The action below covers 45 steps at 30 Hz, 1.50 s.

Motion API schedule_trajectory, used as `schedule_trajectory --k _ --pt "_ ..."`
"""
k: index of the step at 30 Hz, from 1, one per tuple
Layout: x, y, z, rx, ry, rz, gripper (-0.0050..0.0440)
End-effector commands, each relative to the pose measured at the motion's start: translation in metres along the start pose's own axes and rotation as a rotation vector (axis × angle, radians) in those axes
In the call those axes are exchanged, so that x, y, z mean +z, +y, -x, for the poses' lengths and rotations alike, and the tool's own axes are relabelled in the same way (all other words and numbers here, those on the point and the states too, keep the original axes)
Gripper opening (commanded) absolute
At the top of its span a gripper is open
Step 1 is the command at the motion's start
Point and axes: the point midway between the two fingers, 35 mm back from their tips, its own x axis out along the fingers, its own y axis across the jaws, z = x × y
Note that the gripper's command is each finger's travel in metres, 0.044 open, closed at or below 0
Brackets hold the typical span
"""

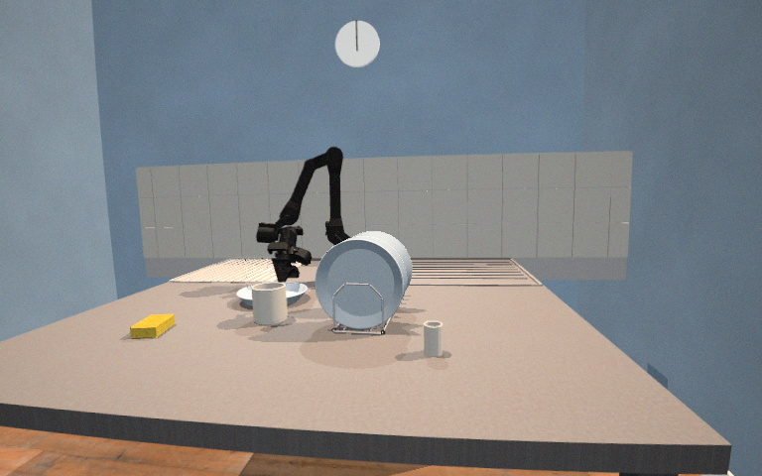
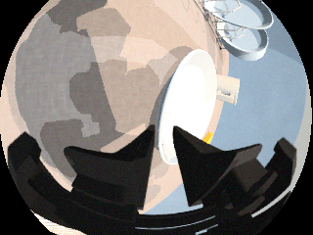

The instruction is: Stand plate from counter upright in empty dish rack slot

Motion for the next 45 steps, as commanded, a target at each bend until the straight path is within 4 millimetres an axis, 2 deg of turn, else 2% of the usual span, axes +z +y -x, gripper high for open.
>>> schedule_trajectory --k 1,45 --pt "0.0005 0.0008 -0.0011 0.005 -0.002 -0.003 0.0092" --pt "-0.0006 -0.001 -0.0038 0.0 0.0 0.0 0.0085"
